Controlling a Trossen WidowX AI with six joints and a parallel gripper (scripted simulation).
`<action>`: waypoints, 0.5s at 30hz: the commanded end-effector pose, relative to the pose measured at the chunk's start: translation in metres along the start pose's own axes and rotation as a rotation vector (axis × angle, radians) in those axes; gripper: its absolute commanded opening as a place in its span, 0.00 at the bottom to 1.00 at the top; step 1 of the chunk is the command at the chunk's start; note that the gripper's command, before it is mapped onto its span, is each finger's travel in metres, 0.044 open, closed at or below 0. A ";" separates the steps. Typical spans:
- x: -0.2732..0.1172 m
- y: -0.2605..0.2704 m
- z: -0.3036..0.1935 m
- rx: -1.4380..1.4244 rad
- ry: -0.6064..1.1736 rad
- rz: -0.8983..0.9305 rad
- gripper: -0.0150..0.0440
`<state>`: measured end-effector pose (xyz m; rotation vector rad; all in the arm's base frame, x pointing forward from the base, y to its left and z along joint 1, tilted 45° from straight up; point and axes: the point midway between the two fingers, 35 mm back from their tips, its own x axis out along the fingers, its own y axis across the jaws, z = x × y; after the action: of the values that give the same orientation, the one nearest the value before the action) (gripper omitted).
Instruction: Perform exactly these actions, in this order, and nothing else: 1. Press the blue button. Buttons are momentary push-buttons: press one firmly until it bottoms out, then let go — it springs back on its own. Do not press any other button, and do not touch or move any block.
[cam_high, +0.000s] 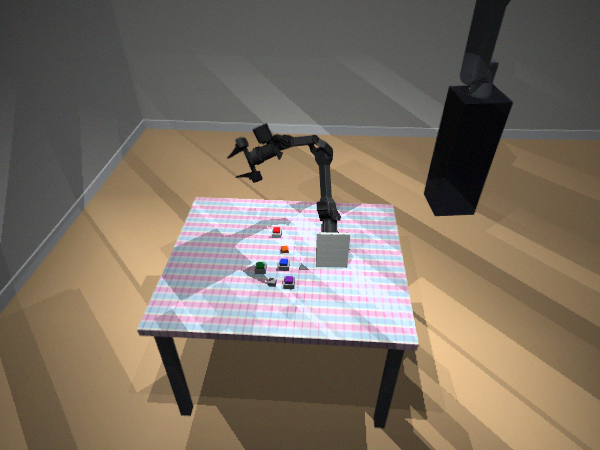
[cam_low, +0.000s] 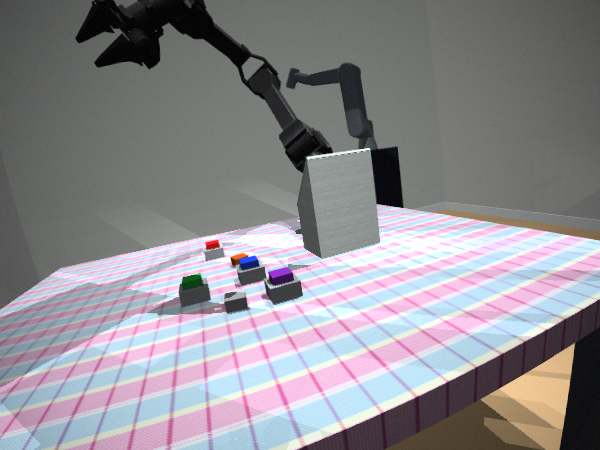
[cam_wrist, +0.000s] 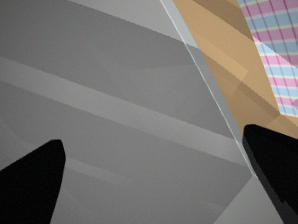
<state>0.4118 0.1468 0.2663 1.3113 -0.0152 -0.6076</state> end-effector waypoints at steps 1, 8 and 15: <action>0.022 -0.071 -0.011 -0.365 0.025 -0.161 0.93; 0.036 -0.228 0.009 -1.110 0.185 -0.569 0.93; -0.007 -0.358 0.082 -1.745 0.549 -1.072 0.93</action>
<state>0.2715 0.0519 -0.0154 -0.2100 1.2028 -0.7840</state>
